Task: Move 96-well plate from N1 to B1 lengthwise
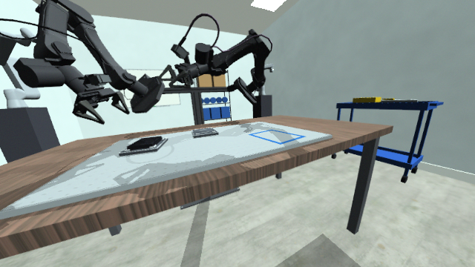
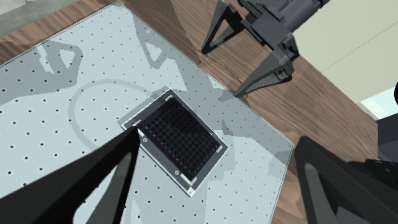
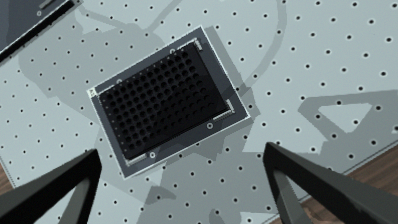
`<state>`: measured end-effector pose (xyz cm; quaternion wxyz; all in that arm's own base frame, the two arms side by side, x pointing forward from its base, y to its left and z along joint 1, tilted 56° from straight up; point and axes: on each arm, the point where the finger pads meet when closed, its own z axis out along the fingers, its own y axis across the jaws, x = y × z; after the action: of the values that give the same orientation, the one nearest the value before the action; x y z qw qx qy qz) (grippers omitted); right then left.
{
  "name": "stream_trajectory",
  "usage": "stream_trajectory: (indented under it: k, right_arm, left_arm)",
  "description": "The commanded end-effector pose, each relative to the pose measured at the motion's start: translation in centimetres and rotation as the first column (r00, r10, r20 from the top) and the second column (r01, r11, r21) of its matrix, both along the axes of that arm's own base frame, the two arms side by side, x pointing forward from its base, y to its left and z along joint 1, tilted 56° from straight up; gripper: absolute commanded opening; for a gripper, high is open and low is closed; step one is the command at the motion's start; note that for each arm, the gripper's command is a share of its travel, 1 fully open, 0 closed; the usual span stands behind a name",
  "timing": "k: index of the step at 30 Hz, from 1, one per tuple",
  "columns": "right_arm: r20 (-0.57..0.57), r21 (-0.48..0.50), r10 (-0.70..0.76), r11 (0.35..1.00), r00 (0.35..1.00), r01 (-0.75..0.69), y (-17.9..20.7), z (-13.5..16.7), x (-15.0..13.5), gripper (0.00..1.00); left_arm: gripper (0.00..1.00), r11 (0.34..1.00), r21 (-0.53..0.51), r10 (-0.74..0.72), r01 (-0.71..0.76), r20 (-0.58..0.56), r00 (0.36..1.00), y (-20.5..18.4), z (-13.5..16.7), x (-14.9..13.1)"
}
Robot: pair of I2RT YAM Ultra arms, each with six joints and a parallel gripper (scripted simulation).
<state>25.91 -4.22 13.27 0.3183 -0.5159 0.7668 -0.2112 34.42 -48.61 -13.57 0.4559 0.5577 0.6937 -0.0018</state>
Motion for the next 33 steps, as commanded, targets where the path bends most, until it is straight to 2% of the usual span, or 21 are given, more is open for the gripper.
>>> stream_trajectory:
  k: [1,6,13,20,32,33]
  right_arm:
    - [0.151,-0.053,-0.077,0.995,0.986,0.086,-0.2,0.0,1.1,1.0]
    - [0.192,-0.069,-0.1,0.991,0.976,0.115,0.4,-2.8,0.6,1.0]
    - [0.199,-0.083,-0.101,0.989,0.975,0.12,1.3,-6.0,-0.1,1.0]
    - [0.153,-0.083,-0.081,0.992,0.985,0.095,1.9,-7.8,-0.8,1.0]
    - [0.152,-0.083,-0.08,0.992,0.985,0.094,2.0,-7.8,-0.8,1.0]
    - [0.172,-0.087,-0.081,0.991,0.982,0.097,1.8,-7.1,-0.5,1.0]
  left_arm:
    - [1.0,0.99,-0.047,-0.121,0.131,0.179,0.976,-0.3,1.8,-3.0]
    - [1.0,0.978,0.039,-0.208,0.205,0.234,0.95,3.2,0.5,-7.3]
    - [1.0,0.952,0.133,-0.302,0.274,0.279,0.912,7.6,0.3,-11.6]
    - [1.0,0.938,0.173,-0.338,0.299,0.282,0.898,9.4,0.4,-13.2]
    - [1.0,0.933,0.194,-0.347,0.304,0.258,0.902,10.2,-0.2,-13.7]
    - [1.0,0.933,0.194,-0.347,0.304,0.258,0.902,10.2,-0.2,-13.7]
